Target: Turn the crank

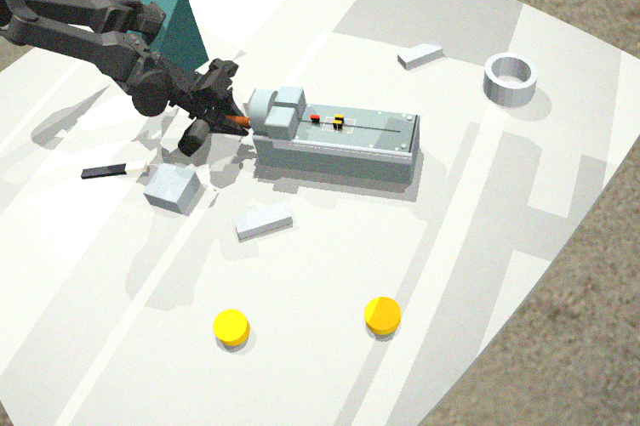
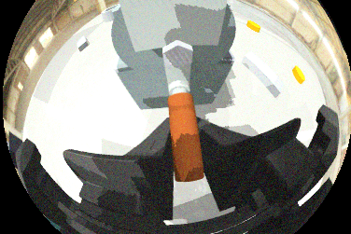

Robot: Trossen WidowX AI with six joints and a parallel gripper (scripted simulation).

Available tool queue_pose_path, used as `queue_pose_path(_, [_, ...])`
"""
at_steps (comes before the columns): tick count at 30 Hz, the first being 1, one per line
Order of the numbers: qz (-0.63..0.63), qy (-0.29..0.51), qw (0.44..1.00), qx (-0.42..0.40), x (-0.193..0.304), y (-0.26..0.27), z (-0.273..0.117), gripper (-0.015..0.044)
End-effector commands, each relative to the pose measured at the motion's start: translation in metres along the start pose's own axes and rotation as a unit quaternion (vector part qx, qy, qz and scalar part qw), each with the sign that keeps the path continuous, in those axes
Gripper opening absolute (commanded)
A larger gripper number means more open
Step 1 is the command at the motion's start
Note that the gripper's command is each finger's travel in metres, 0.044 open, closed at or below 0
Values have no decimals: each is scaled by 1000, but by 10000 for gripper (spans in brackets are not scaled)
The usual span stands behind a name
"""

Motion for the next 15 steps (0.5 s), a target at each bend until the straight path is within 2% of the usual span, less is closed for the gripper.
queue_pose_path(1, [2, -2, 1000, 13, -2, -7, 0, 0])
queue_pose_path(15, [2, -2, 1000, 13, -3, -8, -1, 0])
Point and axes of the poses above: the point midway between the two fingers, 35 mm back from their tips, its own z axis out along the fingers, its own y axis across the jaws, x = y × z, the point moved 8 cm from there along -z, back along the fingers, and after that the axes turned 13 degrees about z, right-handed, at the moved point
